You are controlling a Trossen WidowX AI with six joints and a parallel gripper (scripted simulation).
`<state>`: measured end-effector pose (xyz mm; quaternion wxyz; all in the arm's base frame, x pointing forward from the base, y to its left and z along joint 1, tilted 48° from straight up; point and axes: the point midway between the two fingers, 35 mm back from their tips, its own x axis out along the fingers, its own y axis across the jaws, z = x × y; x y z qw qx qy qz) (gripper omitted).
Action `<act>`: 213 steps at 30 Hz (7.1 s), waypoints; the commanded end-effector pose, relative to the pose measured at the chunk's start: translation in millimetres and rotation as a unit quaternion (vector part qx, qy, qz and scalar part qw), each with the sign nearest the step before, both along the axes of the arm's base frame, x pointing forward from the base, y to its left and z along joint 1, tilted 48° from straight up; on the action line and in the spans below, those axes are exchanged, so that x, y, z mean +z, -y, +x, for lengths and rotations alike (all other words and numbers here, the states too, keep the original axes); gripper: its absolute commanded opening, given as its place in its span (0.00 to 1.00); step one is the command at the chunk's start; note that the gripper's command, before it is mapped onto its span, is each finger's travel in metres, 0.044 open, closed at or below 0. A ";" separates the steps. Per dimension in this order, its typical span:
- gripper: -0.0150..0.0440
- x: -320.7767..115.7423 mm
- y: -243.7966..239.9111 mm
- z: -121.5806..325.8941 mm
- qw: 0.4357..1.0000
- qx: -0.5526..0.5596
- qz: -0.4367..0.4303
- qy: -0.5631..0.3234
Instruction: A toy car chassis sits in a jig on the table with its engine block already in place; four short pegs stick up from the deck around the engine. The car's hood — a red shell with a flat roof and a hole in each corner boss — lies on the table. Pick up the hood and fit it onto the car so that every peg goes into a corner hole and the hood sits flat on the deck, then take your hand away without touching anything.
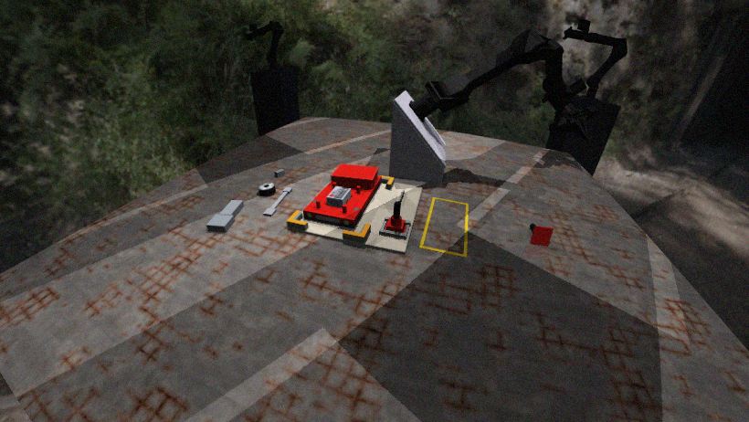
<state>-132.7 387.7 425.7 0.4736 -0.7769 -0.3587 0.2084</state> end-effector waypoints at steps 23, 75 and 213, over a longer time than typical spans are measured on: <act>1.00 -31.2 -51.0 108.9 0.995 -0.066 0.042 -0.059; 1.00 -122.7 18.5 440.8 0.890 -0.263 0.225 -0.299; 1.00 -538.2 441.2 365.5 -0.675 -0.438 0.480 -0.349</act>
